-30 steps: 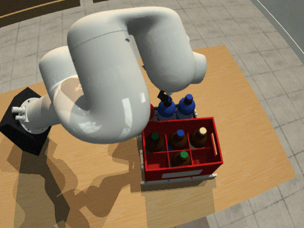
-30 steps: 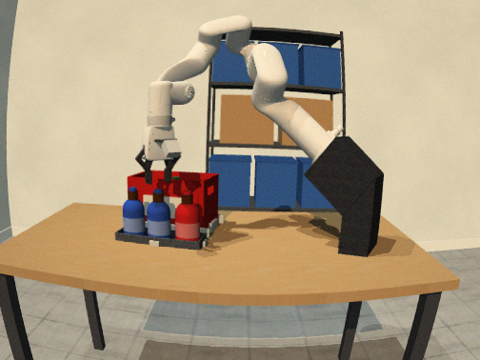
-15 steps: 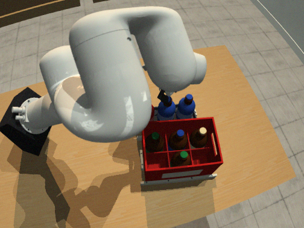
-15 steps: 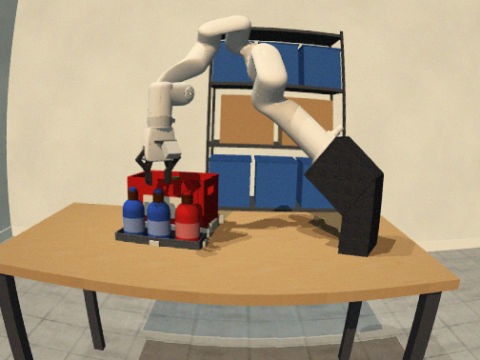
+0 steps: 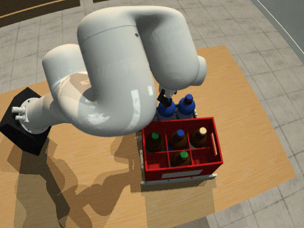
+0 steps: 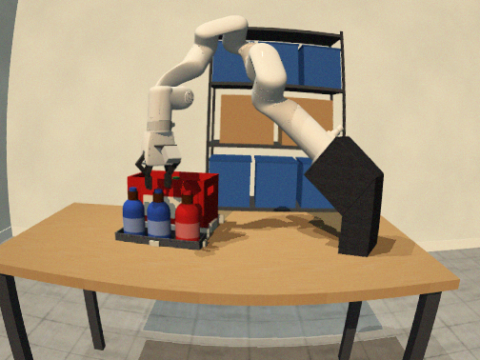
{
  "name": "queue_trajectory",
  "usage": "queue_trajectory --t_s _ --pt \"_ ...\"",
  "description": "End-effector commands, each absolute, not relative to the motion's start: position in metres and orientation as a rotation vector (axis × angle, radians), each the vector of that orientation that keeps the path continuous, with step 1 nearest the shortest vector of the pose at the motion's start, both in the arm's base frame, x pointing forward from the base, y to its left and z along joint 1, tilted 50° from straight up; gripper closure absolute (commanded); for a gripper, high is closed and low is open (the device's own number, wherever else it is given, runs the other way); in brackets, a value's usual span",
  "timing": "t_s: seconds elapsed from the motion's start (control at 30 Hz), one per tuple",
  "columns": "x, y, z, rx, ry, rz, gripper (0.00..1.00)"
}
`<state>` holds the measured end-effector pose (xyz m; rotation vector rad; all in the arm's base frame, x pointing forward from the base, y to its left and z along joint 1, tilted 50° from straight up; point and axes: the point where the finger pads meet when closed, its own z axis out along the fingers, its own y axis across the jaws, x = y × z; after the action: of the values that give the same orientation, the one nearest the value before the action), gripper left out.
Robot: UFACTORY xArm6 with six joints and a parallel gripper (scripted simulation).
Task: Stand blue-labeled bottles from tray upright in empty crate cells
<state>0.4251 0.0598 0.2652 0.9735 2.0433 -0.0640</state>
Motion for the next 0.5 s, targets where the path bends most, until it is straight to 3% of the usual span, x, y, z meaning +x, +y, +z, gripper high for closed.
queue_trajectory --t_s 0.0,0.47 --pt "0.4294 0.0582 0.2626 0.973 2.042 -0.061 0.35" --pt "0.4387 0.0531 0.2539 0.973 2.042 -0.061 0.35"
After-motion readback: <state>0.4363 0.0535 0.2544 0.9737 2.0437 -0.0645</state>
